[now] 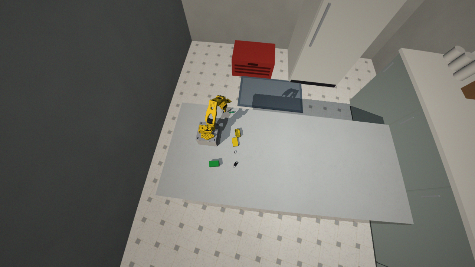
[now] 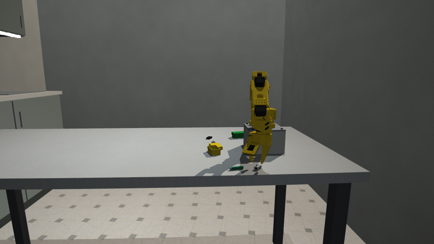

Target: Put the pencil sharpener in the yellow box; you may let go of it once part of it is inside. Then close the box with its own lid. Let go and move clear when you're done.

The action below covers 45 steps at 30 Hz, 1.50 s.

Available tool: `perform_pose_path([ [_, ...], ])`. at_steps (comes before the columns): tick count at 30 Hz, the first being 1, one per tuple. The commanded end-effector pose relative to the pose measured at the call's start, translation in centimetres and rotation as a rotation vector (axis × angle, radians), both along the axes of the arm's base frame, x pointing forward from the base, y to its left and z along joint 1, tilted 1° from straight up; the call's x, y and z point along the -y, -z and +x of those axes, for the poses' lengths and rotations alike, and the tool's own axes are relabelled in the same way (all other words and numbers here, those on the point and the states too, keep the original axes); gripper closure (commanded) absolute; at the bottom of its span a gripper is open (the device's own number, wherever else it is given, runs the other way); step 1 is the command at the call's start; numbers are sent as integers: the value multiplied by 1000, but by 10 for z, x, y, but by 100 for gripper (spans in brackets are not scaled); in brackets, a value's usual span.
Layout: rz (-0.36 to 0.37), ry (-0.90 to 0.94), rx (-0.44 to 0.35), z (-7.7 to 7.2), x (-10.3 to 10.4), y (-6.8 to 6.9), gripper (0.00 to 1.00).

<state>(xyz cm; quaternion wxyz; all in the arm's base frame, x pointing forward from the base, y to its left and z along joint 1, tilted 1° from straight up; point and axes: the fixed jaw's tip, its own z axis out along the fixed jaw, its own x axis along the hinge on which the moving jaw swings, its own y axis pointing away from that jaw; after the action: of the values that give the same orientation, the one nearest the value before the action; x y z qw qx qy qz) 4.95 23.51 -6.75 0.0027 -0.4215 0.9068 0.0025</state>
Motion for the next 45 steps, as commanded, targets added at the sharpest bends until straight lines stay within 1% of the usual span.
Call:
perform_pose_path([
  [1, -3, 0, -2, -1, 0, 4, 82],
  [14, -3, 0, -2, -1, 0, 4, 82],
  [25, -3, 0, -2, -1, 0, 8, 82],
  [40, -3, 0, -2, -1, 0, 20, 82],
  [45, -3, 0, -2, -1, 0, 22, 82],
])
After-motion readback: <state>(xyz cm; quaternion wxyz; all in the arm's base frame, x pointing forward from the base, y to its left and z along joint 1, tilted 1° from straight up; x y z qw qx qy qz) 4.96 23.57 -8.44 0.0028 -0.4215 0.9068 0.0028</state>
